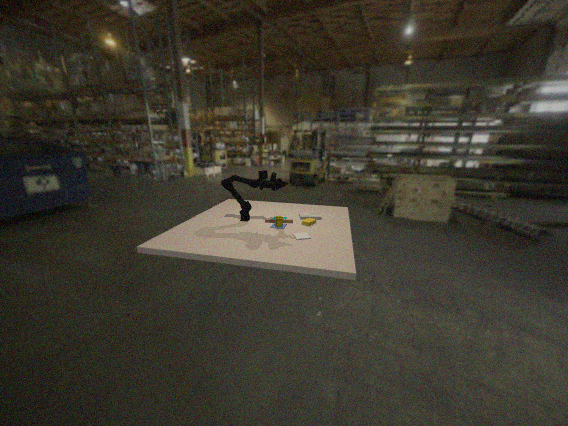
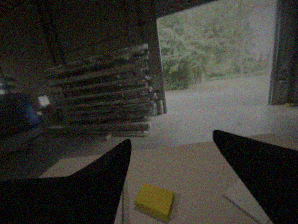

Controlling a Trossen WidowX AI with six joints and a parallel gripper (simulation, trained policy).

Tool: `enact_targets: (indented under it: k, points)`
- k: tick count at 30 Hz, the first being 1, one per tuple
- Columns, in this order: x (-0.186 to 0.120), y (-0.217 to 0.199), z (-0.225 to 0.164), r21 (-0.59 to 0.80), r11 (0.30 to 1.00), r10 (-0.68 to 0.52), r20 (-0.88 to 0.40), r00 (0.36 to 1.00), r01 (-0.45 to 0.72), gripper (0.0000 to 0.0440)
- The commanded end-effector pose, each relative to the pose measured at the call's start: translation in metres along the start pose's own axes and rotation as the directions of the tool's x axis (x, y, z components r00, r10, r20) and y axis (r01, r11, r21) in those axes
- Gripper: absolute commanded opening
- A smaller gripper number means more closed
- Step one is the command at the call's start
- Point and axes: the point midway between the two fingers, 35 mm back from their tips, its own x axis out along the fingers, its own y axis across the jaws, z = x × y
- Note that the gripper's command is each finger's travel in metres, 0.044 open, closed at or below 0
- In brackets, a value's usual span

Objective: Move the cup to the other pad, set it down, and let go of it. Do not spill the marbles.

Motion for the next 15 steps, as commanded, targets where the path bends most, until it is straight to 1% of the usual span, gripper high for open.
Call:
enact_targets:
  k: [1, 12, 13, 15]
  points:
    - [0.000, 0.000, -0.001, 0.003, 1.000, 0.000, -0.006, 1.000, 0.000, 0.0374]
    - [0.003, 0.012, -0.019, 0.048, 0.999, 0.022, -0.124, 0.992, -0.016, 0.0086]
    - [0.003, 0.014, -0.021, 0.052, 0.998, 0.026, -0.138, 0.990, -0.019, 0.0065]
    - [0.004, 0.017, -0.024, 0.062, 0.998, 0.036, -0.168, 0.985, -0.026, 0.0056]
